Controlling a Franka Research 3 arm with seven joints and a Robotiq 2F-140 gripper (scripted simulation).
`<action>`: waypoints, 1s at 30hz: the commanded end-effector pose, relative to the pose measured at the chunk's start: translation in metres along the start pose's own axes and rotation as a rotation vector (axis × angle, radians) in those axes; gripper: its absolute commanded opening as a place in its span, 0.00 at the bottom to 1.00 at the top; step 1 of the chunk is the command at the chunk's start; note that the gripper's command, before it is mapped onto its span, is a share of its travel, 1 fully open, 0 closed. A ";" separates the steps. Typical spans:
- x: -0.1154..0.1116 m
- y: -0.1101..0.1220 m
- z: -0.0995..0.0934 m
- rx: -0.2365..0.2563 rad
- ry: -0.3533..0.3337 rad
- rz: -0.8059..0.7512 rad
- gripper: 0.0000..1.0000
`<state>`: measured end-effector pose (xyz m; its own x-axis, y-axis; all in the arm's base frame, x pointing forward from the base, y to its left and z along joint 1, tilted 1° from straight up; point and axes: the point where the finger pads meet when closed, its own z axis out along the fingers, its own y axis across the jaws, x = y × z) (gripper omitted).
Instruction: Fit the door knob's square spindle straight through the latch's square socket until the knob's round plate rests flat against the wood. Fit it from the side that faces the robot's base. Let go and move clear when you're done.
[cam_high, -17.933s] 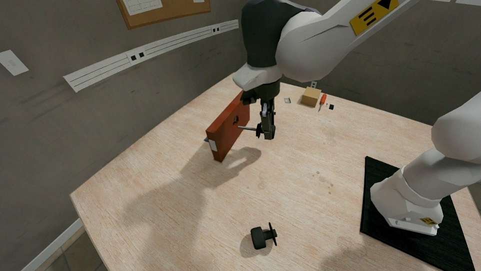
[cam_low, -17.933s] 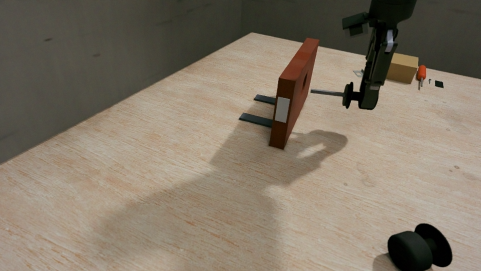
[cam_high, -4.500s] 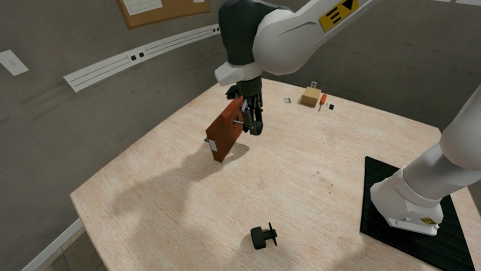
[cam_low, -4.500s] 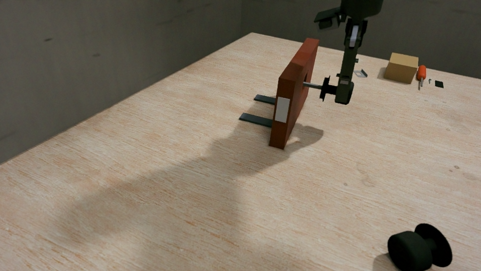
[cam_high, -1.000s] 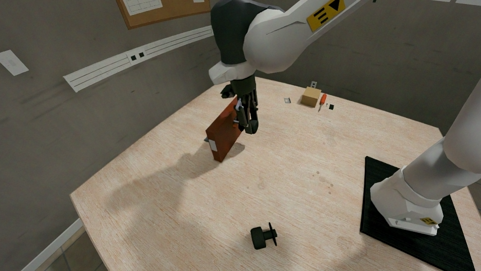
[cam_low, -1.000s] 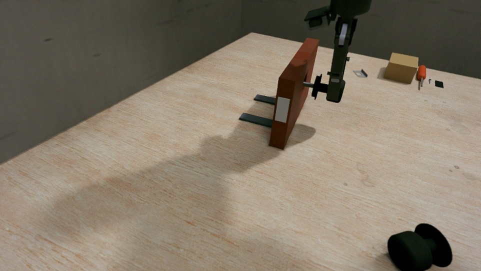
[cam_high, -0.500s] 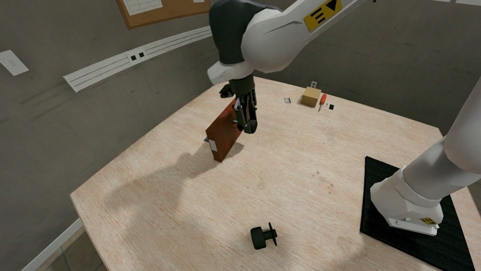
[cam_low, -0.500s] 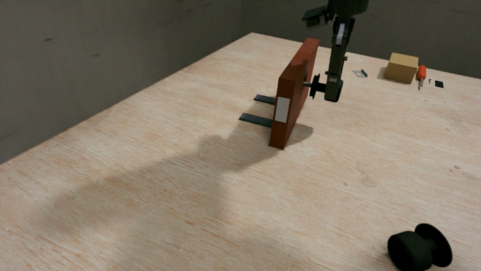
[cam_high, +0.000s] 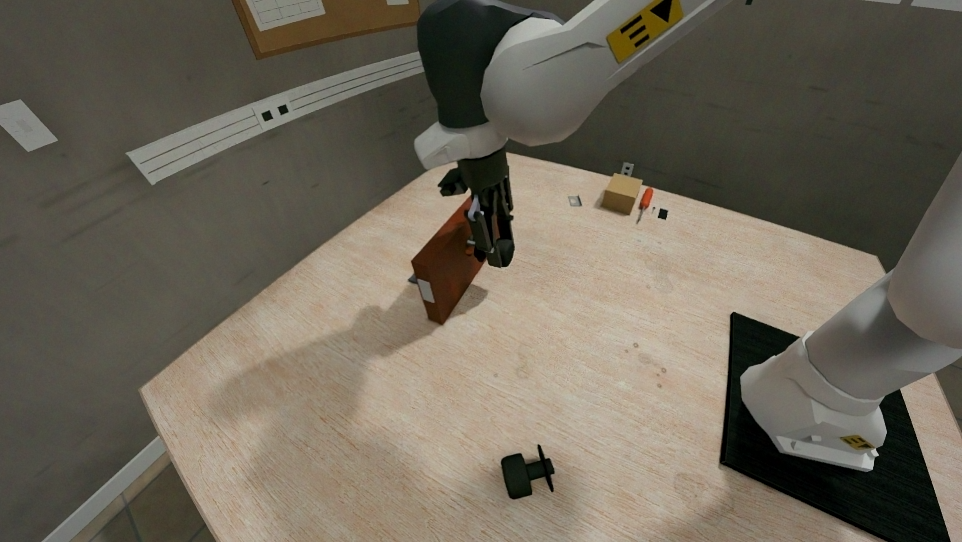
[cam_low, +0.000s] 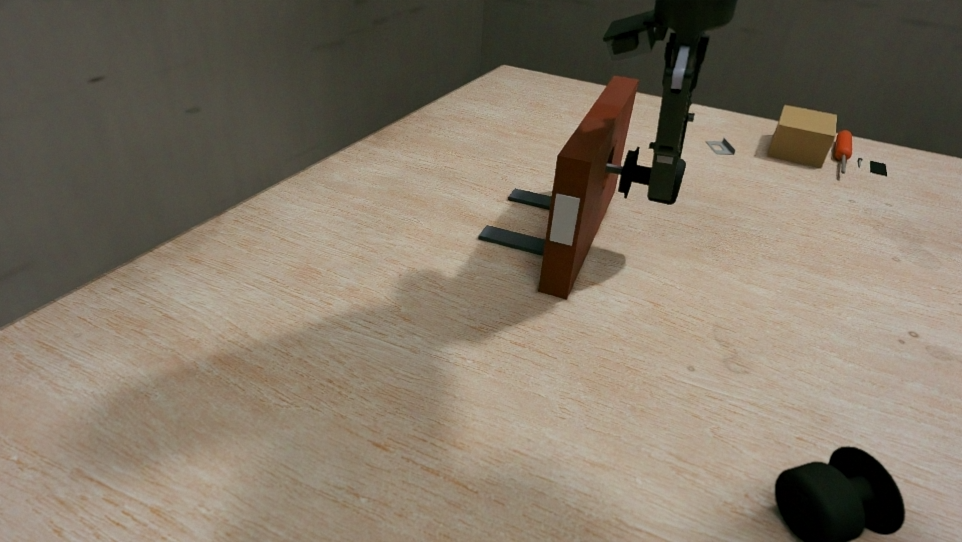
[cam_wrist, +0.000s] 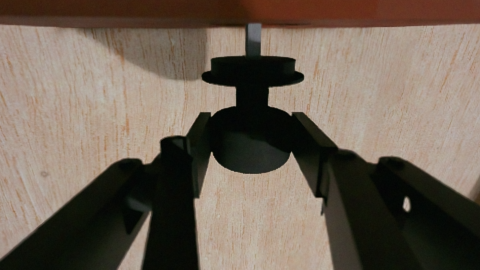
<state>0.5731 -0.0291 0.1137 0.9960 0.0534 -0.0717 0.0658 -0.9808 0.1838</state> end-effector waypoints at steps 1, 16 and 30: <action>0.003 0.001 -0.001 -0.004 0.002 0.002 0.42; 0.005 0.001 -0.001 -0.004 0.002 0.002 0.42; 0.009 0.001 -0.001 -0.004 0.002 0.002 0.42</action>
<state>0.5796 -0.0285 0.1137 0.9960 0.0536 -0.0714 0.0659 -0.9809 0.1832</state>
